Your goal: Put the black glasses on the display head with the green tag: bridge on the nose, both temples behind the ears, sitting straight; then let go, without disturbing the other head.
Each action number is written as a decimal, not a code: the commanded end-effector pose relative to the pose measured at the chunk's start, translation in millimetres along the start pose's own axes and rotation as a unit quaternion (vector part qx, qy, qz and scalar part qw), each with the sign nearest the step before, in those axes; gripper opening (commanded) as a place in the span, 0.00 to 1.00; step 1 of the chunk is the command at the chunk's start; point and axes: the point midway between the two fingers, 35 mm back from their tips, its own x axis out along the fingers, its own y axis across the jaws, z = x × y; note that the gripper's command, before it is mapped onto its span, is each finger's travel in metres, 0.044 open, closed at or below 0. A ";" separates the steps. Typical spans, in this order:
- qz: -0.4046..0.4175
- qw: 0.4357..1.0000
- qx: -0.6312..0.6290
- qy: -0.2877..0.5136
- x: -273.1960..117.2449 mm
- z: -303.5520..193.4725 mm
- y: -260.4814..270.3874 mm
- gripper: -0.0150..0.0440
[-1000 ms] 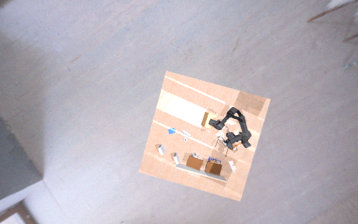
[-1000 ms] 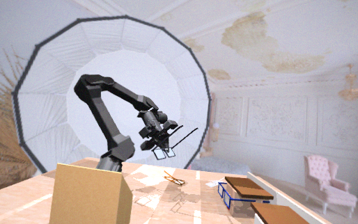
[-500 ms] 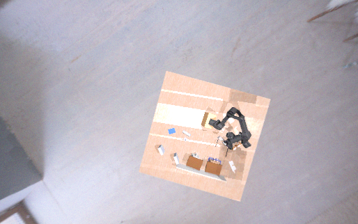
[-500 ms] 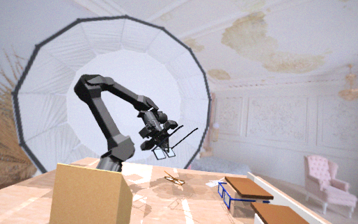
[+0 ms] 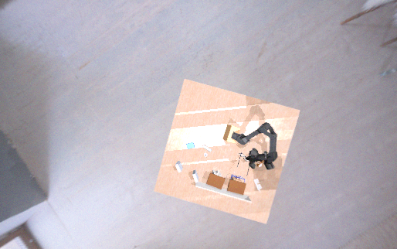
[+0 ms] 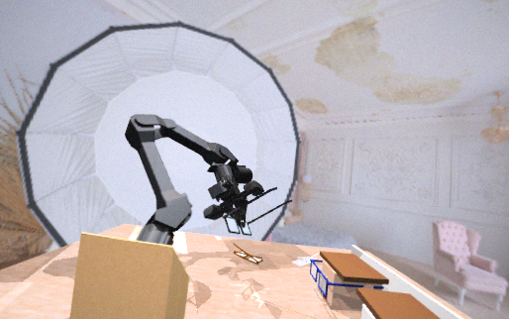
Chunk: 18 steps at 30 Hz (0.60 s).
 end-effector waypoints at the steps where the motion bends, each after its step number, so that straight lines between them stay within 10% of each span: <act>1: -0.022 0.999 -0.023 -0.018 10.2 -1.8 3.5 0.25; 18: -0.139 0.984 -0.102 -0.054 58.6 7.1 21.6 0.25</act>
